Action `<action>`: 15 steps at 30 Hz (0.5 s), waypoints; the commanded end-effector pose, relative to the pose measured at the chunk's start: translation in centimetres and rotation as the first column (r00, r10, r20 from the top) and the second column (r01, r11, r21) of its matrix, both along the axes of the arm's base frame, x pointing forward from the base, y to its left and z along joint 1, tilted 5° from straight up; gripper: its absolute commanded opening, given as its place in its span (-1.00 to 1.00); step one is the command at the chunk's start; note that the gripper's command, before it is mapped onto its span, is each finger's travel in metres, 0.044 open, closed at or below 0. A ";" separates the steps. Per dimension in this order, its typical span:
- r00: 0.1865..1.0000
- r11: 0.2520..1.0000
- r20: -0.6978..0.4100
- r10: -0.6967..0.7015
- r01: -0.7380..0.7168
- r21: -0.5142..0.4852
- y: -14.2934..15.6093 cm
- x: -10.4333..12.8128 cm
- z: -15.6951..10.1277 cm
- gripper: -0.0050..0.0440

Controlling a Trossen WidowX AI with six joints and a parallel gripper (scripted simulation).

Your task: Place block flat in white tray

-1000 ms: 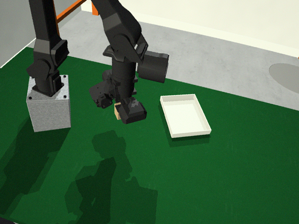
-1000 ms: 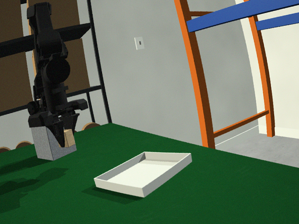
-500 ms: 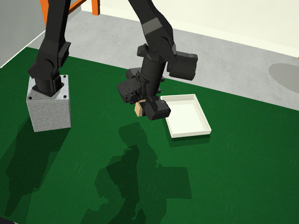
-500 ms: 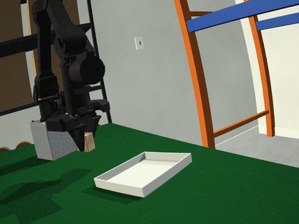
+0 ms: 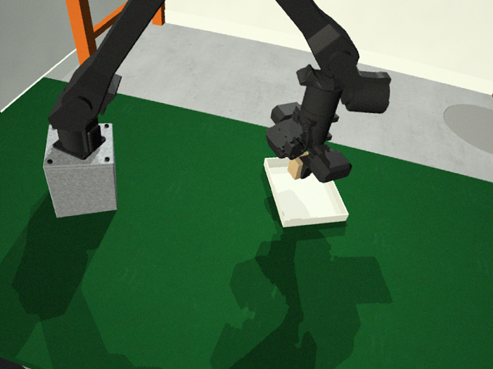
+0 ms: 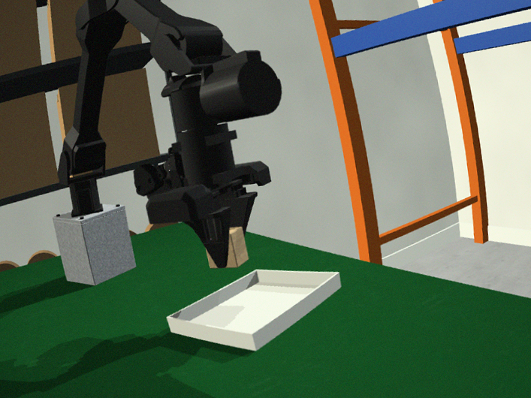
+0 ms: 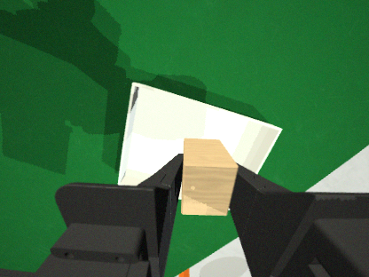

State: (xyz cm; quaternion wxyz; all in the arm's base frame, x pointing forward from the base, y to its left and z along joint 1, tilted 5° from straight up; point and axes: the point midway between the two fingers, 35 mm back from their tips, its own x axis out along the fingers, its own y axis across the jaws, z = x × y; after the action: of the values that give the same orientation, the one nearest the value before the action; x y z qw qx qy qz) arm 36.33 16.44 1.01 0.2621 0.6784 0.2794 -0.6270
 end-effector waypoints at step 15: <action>1.000 1.000 0.020 -0.004 0.004 0.005 1.5 2.0 1.2 -0.80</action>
State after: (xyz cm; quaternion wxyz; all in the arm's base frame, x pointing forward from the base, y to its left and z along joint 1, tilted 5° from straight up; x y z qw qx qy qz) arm 37.76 17.72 1.19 0.2632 0.6755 0.2799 -0.6294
